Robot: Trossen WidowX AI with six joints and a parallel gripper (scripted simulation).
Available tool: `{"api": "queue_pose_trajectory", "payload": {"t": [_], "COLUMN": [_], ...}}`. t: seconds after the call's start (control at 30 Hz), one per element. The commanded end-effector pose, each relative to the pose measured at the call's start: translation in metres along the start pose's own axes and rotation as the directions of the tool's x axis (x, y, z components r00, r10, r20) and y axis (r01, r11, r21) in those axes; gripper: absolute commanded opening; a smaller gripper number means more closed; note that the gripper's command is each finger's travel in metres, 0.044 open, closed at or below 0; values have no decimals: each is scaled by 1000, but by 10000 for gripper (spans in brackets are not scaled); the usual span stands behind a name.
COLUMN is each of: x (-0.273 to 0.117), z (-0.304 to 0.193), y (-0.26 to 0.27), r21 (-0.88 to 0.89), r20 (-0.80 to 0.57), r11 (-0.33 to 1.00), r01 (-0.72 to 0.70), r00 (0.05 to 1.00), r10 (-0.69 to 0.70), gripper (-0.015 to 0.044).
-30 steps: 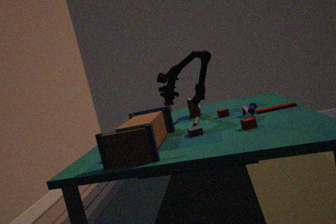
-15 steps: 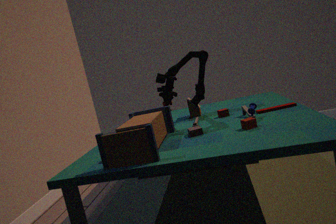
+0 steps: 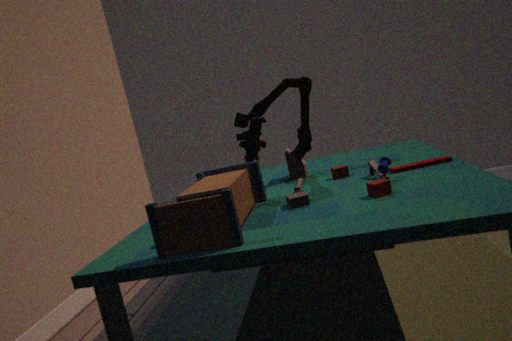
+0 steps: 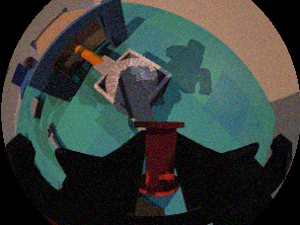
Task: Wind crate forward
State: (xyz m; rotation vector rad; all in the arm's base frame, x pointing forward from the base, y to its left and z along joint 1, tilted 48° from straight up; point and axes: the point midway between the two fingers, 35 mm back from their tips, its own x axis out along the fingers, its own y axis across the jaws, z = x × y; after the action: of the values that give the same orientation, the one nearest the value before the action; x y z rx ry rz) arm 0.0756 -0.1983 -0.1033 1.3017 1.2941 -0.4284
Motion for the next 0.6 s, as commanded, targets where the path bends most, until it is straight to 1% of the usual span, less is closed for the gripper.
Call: {"api": "queue_pose_trajectory", "payload": {"t": [0.0,0.57], "x": [3,9], "z": [3,18], "y": [-10,-33], "r21": [-8,-9], "r20": [-4,-2], "r11": [1000,1000], "r01": [22,24], "r00": [1000,1000], "r10": [-22,-24], "gripper": [0,0]}}
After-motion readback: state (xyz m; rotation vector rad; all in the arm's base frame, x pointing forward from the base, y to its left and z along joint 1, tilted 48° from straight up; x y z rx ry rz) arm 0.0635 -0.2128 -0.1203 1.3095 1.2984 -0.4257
